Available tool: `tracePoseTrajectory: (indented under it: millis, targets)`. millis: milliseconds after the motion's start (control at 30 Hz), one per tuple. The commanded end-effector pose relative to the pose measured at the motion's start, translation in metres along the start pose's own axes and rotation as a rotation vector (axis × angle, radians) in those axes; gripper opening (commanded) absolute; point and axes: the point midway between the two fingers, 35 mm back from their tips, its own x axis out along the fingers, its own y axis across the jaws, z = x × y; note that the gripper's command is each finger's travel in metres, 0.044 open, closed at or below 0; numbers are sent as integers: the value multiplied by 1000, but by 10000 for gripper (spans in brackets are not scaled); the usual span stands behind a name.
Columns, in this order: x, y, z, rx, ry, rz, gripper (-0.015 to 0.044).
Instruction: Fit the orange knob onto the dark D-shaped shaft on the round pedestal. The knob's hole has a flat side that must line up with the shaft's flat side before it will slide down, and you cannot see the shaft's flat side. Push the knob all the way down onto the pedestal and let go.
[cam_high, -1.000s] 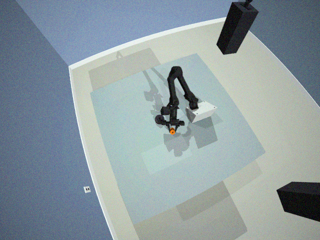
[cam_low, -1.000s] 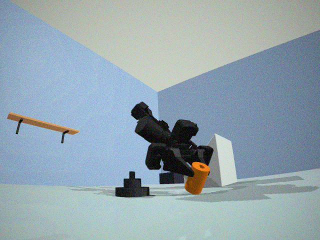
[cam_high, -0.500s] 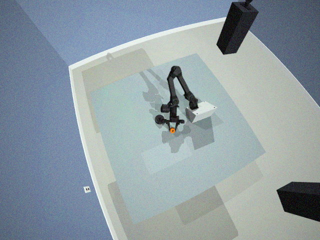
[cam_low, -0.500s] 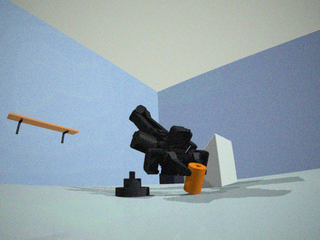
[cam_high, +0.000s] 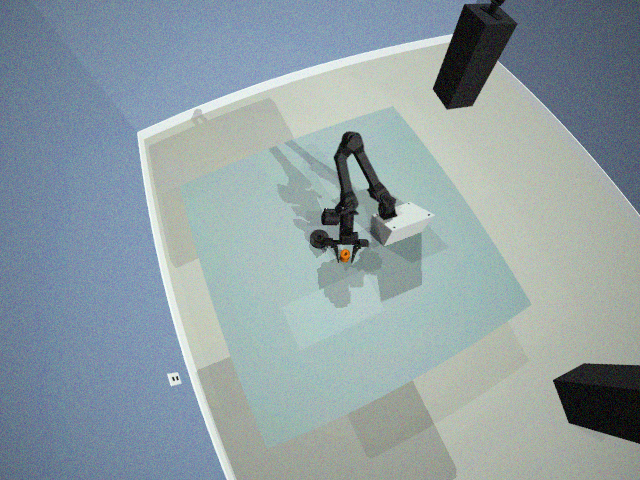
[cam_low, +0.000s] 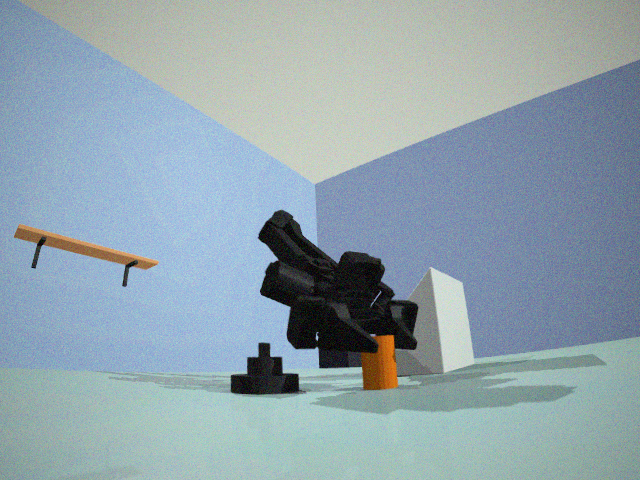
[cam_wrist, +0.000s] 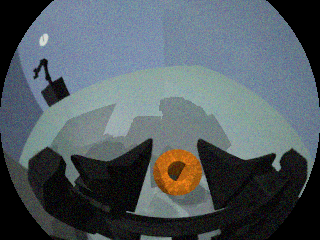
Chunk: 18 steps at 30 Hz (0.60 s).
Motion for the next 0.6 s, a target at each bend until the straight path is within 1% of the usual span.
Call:
tracePoseTrajectory:
  millis: [0,367,567]
  targets:
    - [0,0,0,-2,-4,1,260]
    - [0,0,0,-2,-4,1,260]
    - [0,0,0,-2,-4,1,418]
